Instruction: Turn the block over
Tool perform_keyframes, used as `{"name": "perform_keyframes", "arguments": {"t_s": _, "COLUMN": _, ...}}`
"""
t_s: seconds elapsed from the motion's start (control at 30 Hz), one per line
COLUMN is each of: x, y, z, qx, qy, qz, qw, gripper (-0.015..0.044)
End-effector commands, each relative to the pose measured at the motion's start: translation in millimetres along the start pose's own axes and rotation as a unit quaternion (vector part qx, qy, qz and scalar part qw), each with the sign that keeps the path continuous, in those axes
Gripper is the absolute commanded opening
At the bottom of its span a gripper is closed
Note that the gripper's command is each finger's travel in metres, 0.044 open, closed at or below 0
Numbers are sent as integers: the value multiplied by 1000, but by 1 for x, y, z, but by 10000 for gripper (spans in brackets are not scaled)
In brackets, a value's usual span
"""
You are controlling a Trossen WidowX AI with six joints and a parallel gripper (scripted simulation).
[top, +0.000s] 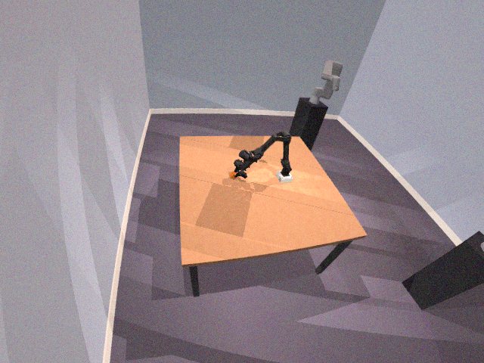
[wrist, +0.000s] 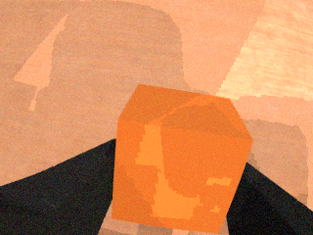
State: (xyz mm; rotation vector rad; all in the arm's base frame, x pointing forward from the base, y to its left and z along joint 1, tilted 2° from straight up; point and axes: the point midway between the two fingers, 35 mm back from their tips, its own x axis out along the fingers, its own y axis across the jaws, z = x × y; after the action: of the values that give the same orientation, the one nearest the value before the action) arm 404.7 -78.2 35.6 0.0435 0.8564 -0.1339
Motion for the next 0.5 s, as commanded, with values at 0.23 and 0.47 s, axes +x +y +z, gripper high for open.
{"name": "perform_keyframes", "arguments": {"t_s": 0.23, "x": 9, "y": 1, "z": -6, "qx": 7, "qy": -75, "qz": 5, "qw": 997, "gripper": 0}}
{"name": "perform_keyframes", "arguments": {"t_s": 0.47, "x": 9, "y": 0, "z": -10, "qx": 2, "qy": -130, "qz": 3, "qw": 991, "gripper": 0}}
